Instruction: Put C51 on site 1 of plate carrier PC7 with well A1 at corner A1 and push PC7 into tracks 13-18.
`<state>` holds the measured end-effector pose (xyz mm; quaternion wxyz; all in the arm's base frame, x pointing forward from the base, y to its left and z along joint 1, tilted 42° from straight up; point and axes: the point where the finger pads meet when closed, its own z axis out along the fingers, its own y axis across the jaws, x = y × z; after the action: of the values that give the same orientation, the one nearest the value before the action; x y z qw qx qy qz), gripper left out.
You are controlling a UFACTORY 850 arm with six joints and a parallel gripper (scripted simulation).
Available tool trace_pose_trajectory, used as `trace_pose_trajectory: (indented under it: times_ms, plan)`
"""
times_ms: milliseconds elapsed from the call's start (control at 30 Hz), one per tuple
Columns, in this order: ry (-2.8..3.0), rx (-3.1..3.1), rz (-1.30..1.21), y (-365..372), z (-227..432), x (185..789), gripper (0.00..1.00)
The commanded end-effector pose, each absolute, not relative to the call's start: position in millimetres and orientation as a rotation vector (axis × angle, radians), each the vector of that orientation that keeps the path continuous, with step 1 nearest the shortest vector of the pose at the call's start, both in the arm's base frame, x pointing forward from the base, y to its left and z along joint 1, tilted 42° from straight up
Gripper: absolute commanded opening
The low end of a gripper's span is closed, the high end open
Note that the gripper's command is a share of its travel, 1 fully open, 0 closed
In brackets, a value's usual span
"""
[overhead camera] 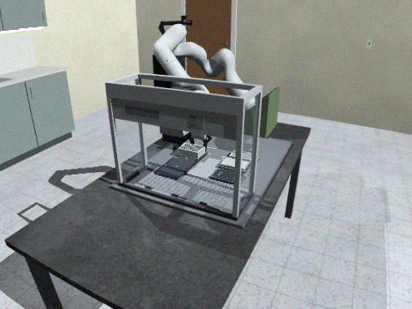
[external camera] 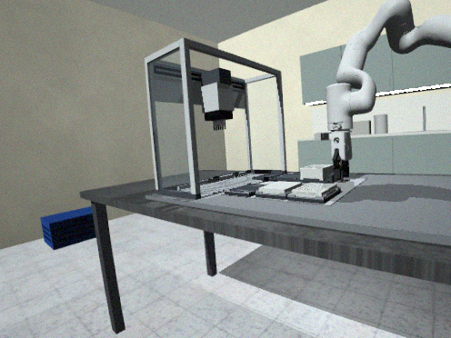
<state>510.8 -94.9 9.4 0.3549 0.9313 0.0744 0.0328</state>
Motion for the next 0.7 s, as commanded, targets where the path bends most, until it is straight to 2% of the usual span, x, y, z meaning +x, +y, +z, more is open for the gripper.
trace_pose_trajectory:
  times_ms: [0, 667]
  plan:
    - [0.192, 2.407, 0.086, -94, 10, 517, 0.82]
    - [0.192, 2.407, 0.086, -91, 10, 534, 0.82]
